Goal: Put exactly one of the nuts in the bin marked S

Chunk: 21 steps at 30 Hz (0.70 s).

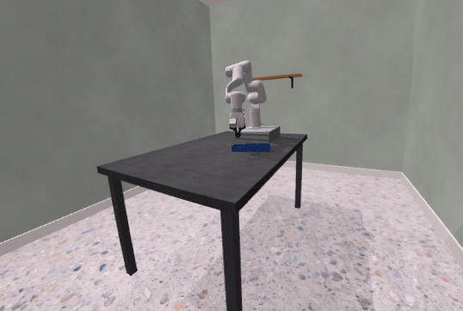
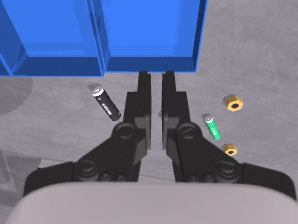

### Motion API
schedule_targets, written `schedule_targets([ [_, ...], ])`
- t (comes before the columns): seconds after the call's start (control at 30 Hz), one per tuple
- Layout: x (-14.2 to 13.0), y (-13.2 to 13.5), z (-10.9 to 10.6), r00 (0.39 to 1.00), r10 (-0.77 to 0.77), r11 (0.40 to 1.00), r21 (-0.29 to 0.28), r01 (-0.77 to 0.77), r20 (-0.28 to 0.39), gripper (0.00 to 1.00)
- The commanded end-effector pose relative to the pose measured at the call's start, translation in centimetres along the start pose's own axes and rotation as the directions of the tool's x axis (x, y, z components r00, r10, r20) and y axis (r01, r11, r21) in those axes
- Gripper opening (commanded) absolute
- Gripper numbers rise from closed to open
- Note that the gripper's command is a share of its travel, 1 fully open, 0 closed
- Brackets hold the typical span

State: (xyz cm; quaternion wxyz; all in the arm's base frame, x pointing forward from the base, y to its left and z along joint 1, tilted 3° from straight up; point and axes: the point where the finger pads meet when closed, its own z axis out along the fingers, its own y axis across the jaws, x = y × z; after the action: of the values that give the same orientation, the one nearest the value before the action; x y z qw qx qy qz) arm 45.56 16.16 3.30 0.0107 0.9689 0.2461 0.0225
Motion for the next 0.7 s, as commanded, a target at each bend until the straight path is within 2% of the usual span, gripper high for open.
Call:
schedule_targets([
  [0.0,2.2,-0.2,1.6,1.000,0.002,1.000,-0.013,-0.002,0.004,0.07],
  [0.23,2.2,-0.2,1.6,1.000,0.002,1.000,-0.013,-0.002,0.004,0.07],
  [0.67,2.2,-0.2,4.5,1.000,0.002,1.000,-0.013,-0.002,0.004,0.07],
])
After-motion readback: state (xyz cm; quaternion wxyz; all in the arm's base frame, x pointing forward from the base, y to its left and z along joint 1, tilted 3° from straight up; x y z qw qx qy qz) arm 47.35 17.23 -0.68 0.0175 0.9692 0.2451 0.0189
